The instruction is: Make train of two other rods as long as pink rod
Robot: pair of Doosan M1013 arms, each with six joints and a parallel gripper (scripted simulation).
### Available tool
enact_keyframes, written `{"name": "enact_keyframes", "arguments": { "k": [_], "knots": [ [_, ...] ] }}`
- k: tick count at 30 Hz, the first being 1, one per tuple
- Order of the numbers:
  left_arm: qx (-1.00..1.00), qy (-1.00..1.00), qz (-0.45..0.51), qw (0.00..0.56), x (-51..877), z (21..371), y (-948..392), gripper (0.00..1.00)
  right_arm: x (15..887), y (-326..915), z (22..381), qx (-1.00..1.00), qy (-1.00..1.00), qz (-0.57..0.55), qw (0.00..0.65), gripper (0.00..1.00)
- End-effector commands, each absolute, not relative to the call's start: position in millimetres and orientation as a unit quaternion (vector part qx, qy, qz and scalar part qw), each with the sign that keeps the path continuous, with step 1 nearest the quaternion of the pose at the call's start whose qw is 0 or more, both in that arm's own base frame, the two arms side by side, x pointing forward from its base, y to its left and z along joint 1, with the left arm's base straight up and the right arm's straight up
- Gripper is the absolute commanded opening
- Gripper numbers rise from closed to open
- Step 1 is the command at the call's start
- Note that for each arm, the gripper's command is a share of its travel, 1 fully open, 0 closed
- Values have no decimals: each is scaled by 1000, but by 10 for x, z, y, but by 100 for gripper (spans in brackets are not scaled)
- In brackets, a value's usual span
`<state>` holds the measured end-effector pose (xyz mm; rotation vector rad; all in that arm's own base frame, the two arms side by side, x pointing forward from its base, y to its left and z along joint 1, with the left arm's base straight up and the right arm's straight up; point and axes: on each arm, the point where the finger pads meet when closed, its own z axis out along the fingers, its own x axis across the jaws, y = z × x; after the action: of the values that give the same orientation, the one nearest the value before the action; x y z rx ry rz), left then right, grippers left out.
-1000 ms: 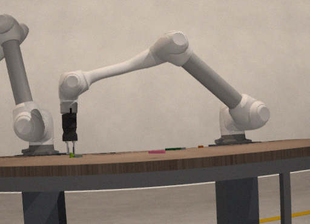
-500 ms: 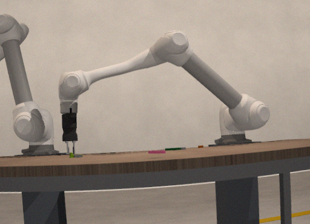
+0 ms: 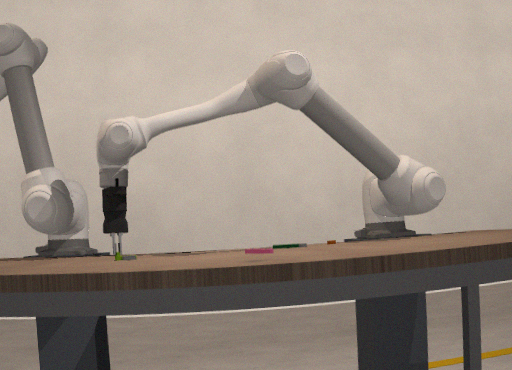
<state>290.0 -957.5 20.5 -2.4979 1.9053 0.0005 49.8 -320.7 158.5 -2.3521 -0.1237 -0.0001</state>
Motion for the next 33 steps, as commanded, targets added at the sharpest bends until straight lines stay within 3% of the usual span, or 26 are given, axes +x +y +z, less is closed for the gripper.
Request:
{"name": "enact_keyframes", "arguments": {
  "k": [1, 27, 33],
  "knots": [
    [-795, 607, -1, -1, 2903, 225, -9581, 24, 499, -3210, 1588, -923, -49, 0, 383, 100],
    [-795, 607, -1, -1, 2903, 230, -9580, 24, 499, -3210, 1588, -923, -49, 0, 383, 100],
    [-795, 607, -1, -1, 2903, 443, -9580, 24, 499, -3210, 1588, -923, -49, 0, 383, 100]
  ]
}}
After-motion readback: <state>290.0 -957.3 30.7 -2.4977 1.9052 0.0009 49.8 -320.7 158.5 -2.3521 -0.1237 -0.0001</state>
